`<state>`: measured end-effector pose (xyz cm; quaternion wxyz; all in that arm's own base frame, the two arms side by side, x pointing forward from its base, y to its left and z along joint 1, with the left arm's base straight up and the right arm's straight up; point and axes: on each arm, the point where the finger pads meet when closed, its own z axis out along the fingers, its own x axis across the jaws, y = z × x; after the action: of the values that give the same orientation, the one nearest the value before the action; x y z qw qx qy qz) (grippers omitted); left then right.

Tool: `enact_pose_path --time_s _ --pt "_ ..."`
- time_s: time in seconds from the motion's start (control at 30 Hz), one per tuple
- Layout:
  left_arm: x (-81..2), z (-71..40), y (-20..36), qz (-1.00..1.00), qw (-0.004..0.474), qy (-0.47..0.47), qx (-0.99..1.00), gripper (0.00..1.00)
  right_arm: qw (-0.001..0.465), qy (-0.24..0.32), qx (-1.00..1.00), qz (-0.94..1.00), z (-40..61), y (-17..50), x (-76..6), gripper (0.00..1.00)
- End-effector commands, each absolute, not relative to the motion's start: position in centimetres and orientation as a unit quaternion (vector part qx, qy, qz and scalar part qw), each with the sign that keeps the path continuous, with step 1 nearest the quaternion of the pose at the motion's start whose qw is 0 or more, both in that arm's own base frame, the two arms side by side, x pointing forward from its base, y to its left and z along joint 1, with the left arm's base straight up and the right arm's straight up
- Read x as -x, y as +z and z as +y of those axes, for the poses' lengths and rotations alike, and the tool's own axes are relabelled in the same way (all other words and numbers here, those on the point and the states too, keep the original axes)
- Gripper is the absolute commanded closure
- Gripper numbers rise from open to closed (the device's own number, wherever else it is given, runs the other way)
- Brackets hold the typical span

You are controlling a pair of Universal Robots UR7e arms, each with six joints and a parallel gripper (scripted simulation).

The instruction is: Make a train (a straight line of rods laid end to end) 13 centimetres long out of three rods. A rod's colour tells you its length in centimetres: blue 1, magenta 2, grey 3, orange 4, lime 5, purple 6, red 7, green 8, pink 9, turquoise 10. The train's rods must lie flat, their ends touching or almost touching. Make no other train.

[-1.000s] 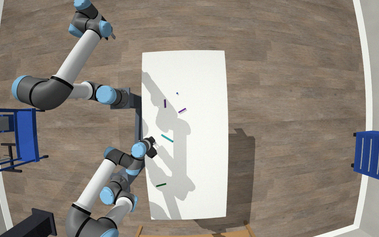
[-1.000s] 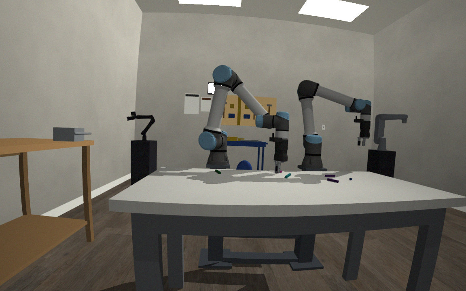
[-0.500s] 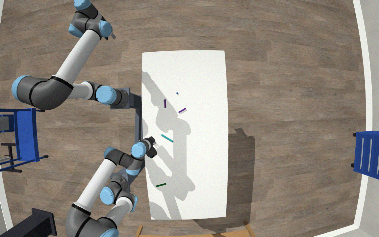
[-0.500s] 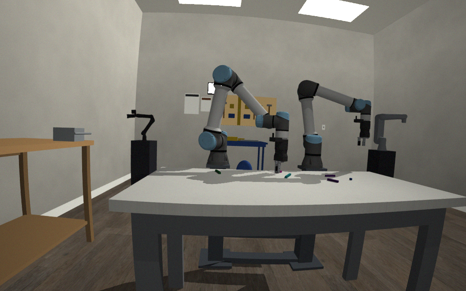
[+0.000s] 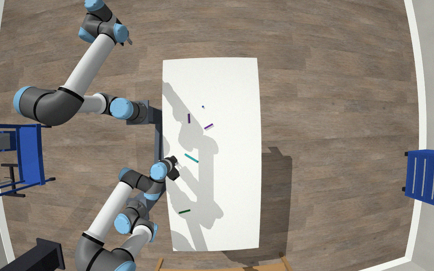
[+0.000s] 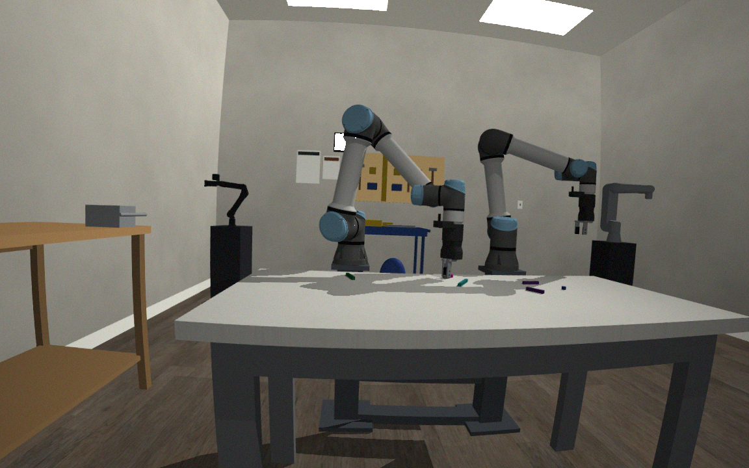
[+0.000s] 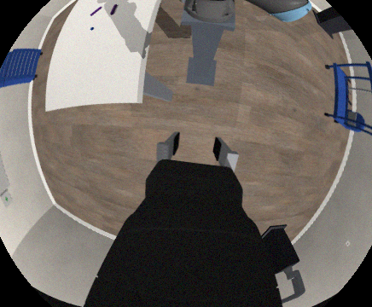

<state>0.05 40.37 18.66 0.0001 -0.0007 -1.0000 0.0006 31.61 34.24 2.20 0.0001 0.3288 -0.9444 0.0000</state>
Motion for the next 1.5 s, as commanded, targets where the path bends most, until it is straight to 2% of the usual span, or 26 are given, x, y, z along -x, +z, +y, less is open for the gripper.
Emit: enact_pose_path --time_s 0.0,0.57,0.6,0.67,0.7,0.83,0.87,0.93,0.97,1.03,1.07,1.47 --pt "-0.06 40.40 18.70 -1.000 0.000 0.000 0.001 0.00 0.000 0.000 -0.329 -0.944 34.32 2.25 -31.59 0.76" --pt "-0.06 40.40 18.70 -1.000 0.000 0.000 0.001 0.00 0.000 0.000 -0.329 -0.944 34.33 2.25 -31.59 0.76" --pt "-0.06 40.40 18.70 -1.000 0.000 0.000 0.001 0.00 0.000 0.000 -0.329 -0.944 34.33 2.25 -31.59 0.70" --pt "-0.06 40.40 18.70 -1.000 0.000 0.000 0.001 0.00 0.000 0.000 -0.329 -0.944 34.33 2.25 -31.59 0.70" --pt "-0.06 40.40 18.70 -1.000 0.000 0.000 0.001 0.00 0.000 0.000 -0.329 -0.944 34.33 2.25 -31.59 0.64" --pt "-0.06 40.40 18.70 -1.000 0.000 0.000 0.001 0.00 0.000 0.000 -0.329 -0.944 34.33 2.25 -31.59 0.64" --pt "-0.06 40.40 18.70 -1.000 0.000 0.000 0.001 0.00 0.000 0.000 -0.329 -0.944 34.33 2.25 -31.59 0.58" --pt "-0.06 40.40 18.70 -1.000 0.000 0.000 0.001 0.00 0.000 0.000 -0.329 -0.944 34.33 2.25 -31.59 0.58" --pt "-0.06 40.40 18.70 -1.000 0.000 0.000 0.001 0.00 0.000 0.000 -0.329 -0.944 34.33 2.25 -31.59 0.52" --pt "-0.06 40.40 18.70 -1.000 0.000 0.000 0.001 0.00 0.000 0.000 -0.329 -0.944 34.33 2.25 -31.59 0.52" --pt "-0.06 40.40 18.70 -1.000 0.000 0.000 0.001 0.00 0.000 0.000 -0.329 -0.944 34.33 2.25 -31.59 0.46" --pt "-0.06 40.40 18.70 -1.000 0.000 0.000 0.001 0.00 0.000 0.000 -0.329 -0.944 34.33 2.27 -31.59 0.46"
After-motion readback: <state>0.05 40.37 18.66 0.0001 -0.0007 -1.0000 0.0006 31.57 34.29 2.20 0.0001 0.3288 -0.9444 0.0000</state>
